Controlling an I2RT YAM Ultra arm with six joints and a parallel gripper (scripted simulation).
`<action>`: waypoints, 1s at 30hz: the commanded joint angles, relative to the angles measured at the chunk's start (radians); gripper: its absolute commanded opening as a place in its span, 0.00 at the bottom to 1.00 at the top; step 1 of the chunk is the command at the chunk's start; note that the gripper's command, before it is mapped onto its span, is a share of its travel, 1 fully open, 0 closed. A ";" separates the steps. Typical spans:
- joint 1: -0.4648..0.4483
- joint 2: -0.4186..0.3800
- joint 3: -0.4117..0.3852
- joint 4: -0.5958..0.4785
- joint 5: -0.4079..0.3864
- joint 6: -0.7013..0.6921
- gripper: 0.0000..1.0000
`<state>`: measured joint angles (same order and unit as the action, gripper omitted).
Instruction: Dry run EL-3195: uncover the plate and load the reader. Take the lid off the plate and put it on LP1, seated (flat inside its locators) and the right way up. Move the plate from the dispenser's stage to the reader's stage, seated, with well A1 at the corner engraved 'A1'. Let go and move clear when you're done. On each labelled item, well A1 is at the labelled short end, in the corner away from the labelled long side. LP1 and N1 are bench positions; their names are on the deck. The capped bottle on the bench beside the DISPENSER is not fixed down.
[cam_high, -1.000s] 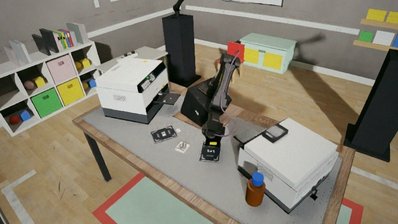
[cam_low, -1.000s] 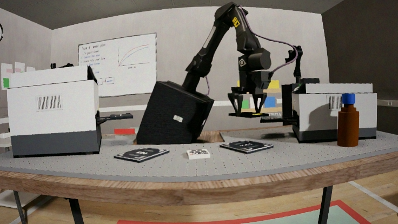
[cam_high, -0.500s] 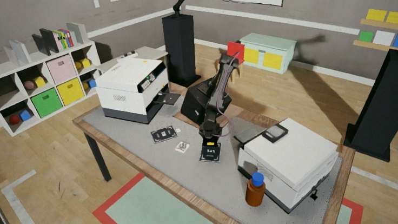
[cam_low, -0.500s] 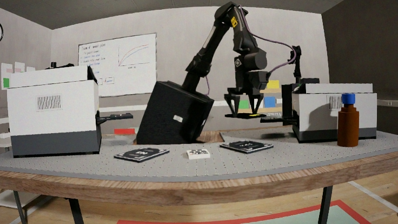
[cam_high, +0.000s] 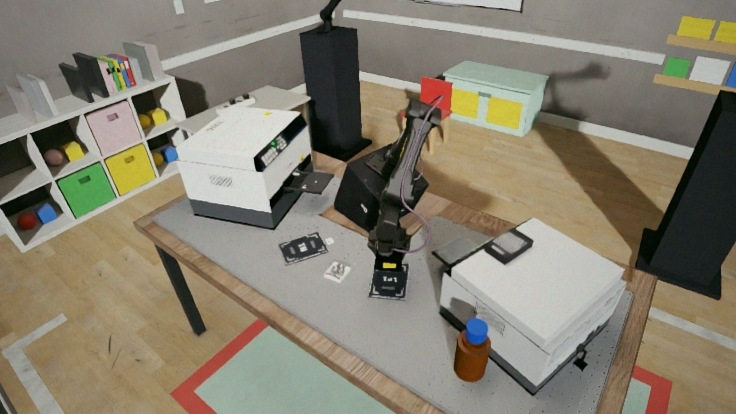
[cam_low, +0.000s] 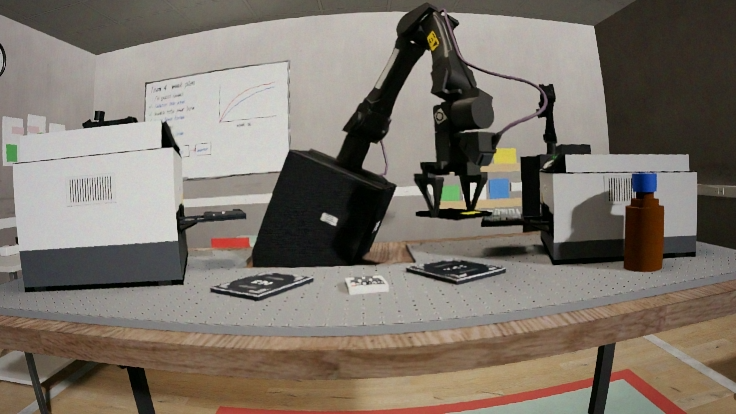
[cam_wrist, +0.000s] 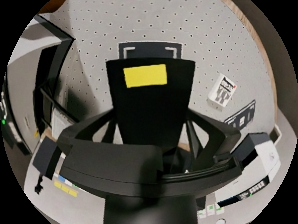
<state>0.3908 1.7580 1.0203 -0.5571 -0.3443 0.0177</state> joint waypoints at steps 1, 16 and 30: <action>-0.004 0.007 0.036 -0.001 -0.006 0.011 0.85; 0.008 0.033 0.006 0.047 0.004 0.027 0.85; 0.027 0.083 -0.003 0.117 0.015 0.050 0.85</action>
<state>0.4221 1.8370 1.0142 -0.4736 -0.3405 0.0528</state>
